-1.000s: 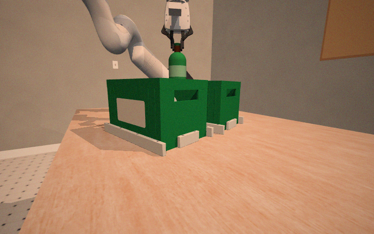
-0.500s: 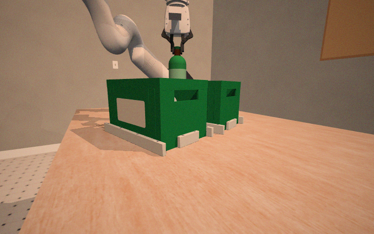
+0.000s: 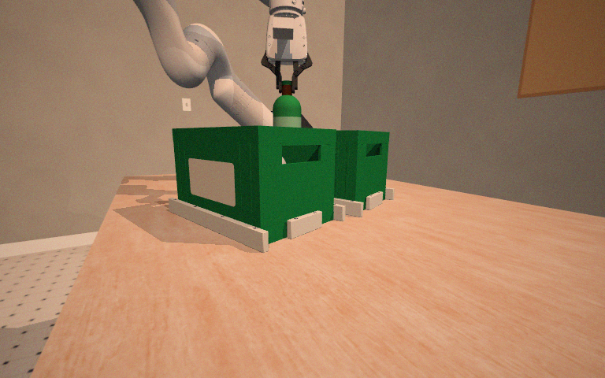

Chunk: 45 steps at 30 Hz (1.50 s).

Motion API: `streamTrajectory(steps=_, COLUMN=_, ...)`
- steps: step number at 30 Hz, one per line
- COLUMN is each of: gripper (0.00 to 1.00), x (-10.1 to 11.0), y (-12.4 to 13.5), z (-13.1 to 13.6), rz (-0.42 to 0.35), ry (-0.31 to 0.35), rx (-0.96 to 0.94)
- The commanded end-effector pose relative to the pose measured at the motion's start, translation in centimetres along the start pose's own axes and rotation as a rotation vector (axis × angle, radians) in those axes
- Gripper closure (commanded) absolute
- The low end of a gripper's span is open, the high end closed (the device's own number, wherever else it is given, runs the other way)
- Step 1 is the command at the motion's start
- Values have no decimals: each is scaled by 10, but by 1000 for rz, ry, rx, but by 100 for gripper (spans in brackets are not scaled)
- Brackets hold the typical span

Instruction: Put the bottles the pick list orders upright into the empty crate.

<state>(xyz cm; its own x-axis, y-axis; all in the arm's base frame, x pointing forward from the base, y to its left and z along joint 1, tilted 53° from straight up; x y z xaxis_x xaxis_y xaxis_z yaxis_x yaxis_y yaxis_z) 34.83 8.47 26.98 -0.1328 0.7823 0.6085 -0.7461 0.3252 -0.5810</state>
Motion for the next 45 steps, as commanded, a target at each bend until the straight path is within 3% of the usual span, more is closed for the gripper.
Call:
streamTrajectory(steps=1, gripper=100, x=-4, y=0, z=0, rz=0, ry=-1, rx=-1)
streamTrajectory(steps=45, gripper=100, x=-43, y=0, z=0, rz=1, ry=-1, rx=-1)
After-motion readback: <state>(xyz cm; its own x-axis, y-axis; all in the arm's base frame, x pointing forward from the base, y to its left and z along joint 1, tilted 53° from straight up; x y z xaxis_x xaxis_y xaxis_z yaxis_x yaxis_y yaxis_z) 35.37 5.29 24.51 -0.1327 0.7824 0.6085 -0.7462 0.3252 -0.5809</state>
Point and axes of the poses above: the point where the finger pads meet when closed, its own x axis back along the fingers, its own z axis across the jaws, y = z × x, the point moved 8 cm from there along x, back along the fingers, and after that the axes turned 7 degrees about -x, right-handed, at the moved point
